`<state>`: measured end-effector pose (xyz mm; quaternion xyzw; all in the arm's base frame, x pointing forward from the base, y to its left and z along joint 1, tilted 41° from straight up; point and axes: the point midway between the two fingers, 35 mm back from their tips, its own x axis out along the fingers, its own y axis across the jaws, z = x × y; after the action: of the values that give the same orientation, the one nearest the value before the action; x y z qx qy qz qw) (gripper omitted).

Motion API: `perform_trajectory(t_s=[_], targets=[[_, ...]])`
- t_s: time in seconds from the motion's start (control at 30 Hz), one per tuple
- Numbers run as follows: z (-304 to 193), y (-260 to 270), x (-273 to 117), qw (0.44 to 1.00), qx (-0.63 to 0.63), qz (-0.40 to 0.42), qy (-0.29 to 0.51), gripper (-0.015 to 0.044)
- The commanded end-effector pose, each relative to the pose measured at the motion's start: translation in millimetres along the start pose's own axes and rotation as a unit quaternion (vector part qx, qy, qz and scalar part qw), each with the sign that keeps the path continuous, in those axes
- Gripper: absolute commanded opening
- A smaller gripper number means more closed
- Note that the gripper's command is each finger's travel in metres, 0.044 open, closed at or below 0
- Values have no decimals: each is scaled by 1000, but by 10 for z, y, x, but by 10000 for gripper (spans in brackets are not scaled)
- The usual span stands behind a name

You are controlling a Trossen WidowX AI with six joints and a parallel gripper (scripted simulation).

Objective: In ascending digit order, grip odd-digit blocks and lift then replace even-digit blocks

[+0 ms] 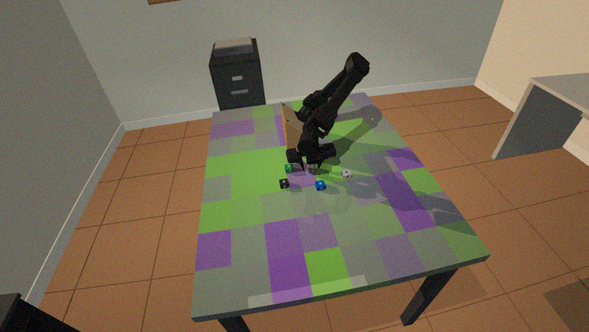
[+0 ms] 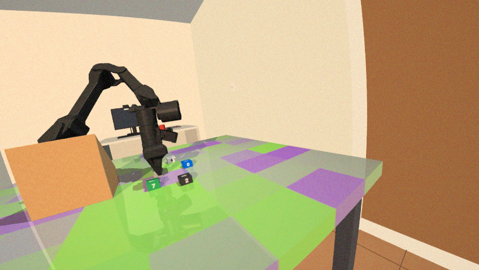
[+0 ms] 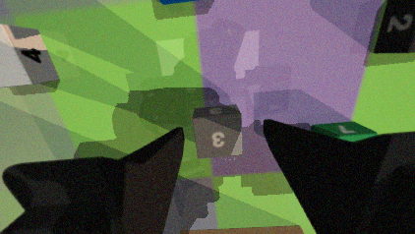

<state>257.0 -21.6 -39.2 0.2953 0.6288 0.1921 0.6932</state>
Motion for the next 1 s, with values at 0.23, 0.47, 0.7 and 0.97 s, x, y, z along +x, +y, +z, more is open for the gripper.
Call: perform_trajectory(t_s=[0.23,0.47,0.7,0.97], targets=[[-12,1,17,1000,4,3,2,120],[-12,1,17,1000,4,3,2,120],[-12,1,17,1000,4,3,2,120],[-12,1,17,1000,4,3,2,225]])
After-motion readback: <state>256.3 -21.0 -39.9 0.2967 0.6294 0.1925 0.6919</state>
